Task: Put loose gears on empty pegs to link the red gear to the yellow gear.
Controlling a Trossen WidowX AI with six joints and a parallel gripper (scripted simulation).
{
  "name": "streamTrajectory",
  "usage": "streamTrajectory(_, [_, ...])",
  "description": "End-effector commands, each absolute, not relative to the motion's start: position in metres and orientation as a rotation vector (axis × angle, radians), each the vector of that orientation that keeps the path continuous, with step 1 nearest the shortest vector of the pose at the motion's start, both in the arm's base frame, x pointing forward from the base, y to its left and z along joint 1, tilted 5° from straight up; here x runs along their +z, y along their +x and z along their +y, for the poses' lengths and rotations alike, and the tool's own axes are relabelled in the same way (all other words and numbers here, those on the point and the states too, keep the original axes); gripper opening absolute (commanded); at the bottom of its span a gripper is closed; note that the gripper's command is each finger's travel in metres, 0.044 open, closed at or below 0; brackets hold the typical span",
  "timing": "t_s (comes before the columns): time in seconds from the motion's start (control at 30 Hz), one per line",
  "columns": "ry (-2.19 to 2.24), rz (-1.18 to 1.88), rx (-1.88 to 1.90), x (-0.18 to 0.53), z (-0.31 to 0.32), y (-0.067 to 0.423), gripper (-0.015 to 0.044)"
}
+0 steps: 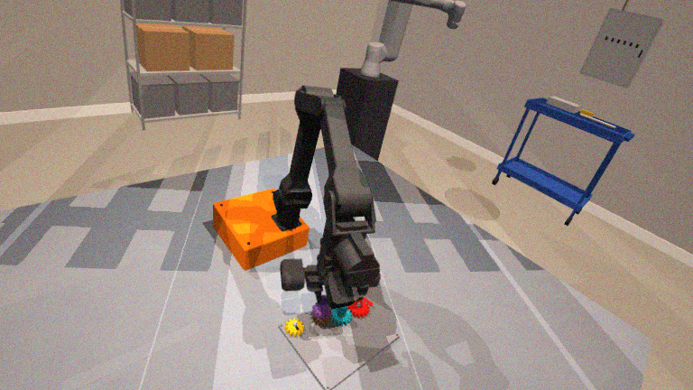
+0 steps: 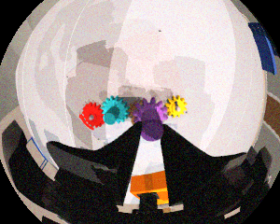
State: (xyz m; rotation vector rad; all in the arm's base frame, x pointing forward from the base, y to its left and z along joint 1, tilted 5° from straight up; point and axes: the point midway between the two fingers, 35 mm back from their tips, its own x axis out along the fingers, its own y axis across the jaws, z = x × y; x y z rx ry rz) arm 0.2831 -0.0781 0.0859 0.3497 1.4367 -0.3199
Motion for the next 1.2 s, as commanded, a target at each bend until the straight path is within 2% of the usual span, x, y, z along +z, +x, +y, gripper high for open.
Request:
streamTrajectory(0.0, [0.348, 1.444, -0.31, 0.0808, -0.0848, 0.2829, 0.0])
streamTrajectory(0.43, [0.381, 1.438, -0.34, 0.0796, -0.0931, 0.2815, 0.0])
streamTrajectory(1.17, [0.869, 1.314, -0.779, 0.0813, -0.0925, 0.2814, 0.0])
